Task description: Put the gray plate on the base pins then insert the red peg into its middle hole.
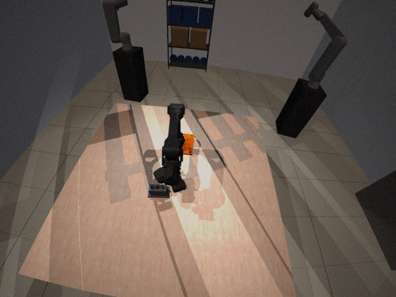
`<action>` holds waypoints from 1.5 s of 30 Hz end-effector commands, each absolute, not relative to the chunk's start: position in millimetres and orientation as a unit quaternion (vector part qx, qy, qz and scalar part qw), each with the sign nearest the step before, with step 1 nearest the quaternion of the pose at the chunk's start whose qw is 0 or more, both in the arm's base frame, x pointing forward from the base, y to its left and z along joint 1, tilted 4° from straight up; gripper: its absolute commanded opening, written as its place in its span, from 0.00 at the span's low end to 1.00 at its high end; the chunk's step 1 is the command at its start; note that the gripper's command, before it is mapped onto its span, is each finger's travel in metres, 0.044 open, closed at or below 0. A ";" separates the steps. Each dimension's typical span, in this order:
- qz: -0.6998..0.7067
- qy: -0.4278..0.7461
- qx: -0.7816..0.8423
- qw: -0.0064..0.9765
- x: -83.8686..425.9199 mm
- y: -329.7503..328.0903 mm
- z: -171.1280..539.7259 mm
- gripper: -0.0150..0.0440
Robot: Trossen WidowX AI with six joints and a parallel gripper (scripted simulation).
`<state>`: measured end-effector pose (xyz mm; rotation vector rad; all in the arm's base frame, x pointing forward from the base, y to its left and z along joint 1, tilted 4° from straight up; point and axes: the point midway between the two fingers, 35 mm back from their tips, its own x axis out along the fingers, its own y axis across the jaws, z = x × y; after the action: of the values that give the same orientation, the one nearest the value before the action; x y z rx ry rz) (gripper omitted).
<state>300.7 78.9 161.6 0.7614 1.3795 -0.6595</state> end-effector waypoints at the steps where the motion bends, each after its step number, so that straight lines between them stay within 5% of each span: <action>1: -0.291 0.611 0.336 0.656 307.0 69.7 161.3 0.25; 45: -0.291 0.609 0.331 0.659 333.1 -3.7 163.1 0.25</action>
<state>333.5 -4.1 163.4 0.7499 1.3737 -0.6630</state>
